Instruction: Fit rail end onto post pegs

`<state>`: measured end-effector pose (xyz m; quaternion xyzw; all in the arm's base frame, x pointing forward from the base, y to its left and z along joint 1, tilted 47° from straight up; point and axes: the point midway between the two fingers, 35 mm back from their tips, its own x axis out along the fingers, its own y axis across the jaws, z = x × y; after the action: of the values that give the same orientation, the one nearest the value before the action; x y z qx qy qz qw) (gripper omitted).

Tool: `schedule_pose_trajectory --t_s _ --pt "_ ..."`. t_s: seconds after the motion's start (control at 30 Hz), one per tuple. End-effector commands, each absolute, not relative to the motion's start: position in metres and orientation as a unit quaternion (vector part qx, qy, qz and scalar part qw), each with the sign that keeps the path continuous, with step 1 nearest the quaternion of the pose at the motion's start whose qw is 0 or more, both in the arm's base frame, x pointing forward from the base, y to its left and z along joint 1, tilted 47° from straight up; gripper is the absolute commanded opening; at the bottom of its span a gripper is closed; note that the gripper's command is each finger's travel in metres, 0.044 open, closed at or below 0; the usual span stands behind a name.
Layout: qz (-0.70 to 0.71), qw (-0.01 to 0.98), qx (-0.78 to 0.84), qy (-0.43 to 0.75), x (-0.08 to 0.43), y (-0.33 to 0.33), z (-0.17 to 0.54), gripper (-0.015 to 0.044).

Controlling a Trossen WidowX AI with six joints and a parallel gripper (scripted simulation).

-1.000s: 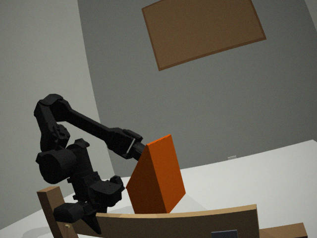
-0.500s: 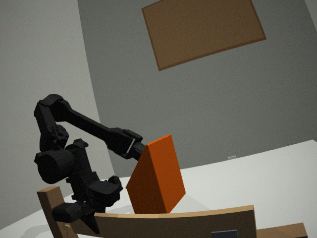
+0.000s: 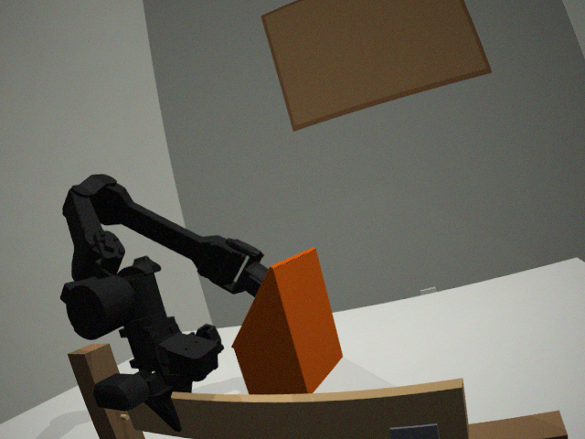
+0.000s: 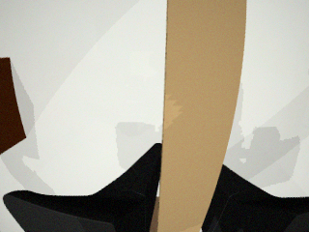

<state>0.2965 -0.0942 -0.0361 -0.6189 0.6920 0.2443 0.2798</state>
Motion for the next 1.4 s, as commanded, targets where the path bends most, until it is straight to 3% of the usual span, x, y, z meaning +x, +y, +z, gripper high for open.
schedule_pose_trajectory --t_s 0.0,1.37 --pt "0.245 0.279 -0.621 0.69 0.297 -0.0946 -0.0343 0.0" --pt "0.245 0.279 -0.621 0.69 0.296 -0.1035 -0.0249 0.0"
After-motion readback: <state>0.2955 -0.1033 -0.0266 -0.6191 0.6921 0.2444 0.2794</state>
